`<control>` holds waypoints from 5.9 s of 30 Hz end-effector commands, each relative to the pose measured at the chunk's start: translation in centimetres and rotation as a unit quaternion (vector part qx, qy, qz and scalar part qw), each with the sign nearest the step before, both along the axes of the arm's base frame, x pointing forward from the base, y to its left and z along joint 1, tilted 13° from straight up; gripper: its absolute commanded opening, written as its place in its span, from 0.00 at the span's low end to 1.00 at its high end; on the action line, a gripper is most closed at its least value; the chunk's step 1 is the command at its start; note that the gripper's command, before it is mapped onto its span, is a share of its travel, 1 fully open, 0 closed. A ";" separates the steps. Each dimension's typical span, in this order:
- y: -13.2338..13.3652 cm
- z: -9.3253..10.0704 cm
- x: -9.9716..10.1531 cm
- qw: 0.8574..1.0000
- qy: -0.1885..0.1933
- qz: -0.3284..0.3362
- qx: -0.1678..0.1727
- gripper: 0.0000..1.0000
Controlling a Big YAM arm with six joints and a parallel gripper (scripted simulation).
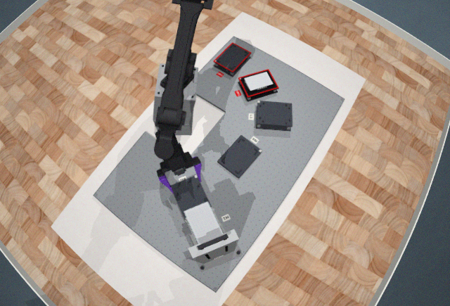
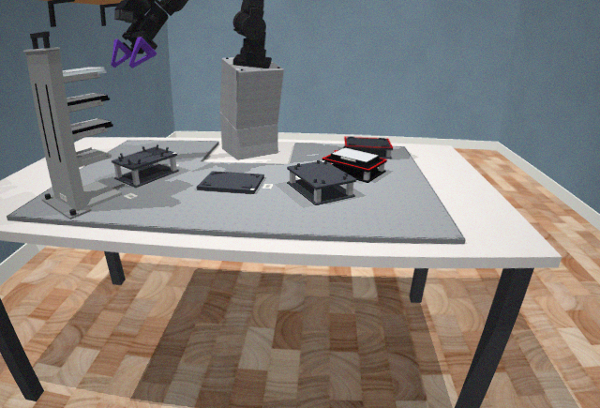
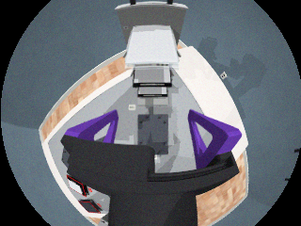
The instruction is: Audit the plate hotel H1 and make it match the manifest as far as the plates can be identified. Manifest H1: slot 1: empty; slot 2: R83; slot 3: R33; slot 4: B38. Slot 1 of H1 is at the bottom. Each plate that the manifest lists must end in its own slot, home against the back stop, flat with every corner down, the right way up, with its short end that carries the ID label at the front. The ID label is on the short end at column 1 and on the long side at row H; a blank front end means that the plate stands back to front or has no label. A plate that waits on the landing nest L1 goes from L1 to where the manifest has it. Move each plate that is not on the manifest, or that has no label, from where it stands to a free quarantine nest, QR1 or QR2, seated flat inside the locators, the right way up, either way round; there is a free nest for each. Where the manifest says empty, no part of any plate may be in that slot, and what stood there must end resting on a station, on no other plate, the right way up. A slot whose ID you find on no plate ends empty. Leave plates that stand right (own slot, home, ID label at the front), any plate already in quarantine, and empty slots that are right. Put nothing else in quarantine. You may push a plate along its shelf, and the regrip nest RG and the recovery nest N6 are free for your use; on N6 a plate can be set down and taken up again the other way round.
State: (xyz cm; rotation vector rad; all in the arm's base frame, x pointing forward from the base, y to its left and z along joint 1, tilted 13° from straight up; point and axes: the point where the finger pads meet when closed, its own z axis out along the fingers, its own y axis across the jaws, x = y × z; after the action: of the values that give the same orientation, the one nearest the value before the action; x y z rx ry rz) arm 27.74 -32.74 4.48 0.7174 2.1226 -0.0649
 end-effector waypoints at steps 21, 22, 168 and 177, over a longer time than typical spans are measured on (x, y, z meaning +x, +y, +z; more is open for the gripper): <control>0.8 -2.4 0.2 1.000 -0.005 0.004 -0.006 1.00; 0.8 -2.5 0.3 1.000 -0.005 0.004 -0.006 1.00; 1.3 -8.2 1.6 1.000 -0.007 0.004 -0.008 1.00; 1.0 -9.5 1.7 1.000 -0.009 -0.001 -0.010 1.00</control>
State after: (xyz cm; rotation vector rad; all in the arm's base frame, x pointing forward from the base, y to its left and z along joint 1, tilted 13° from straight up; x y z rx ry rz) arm 28.85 -30.77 -5.47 0.7119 2.1315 -0.0594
